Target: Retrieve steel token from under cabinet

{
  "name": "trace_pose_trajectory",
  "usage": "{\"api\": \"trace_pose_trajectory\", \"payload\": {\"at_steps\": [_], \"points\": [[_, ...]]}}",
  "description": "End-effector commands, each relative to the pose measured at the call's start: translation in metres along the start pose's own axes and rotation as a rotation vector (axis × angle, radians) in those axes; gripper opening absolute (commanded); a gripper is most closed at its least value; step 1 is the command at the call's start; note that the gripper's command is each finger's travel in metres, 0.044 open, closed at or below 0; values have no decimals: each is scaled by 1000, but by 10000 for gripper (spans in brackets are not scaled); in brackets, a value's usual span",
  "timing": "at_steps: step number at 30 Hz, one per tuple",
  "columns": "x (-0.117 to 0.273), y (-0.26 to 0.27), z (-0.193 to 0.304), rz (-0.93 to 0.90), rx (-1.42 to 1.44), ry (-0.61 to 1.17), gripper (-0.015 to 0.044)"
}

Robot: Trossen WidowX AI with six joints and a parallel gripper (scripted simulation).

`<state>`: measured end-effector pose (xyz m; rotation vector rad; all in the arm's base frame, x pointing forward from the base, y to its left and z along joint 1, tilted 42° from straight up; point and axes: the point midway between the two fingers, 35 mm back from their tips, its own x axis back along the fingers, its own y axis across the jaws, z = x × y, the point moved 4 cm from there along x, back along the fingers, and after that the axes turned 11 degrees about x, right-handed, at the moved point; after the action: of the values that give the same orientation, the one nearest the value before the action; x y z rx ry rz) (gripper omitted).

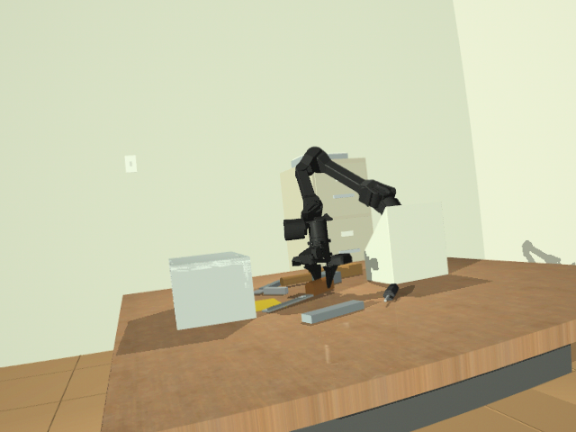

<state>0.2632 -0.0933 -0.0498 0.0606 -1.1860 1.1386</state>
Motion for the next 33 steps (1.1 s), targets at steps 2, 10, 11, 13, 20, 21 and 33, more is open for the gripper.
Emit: {"api": "trace_pose_trajectory", "payload": {"at_steps": [2,10,11,13,20,21,33], "points": [[1,-4,6,3,1,-2,0],[1,-8,14,3,2,-2,0],[1,-8,15,3,2,-2,0],[1,-10,17,3,2,-1,0],[1,-13,24,3,2,-1,0],[1,-14,25,3,2,-1,0],[1,-21,38,4,2,-1,0]]}}
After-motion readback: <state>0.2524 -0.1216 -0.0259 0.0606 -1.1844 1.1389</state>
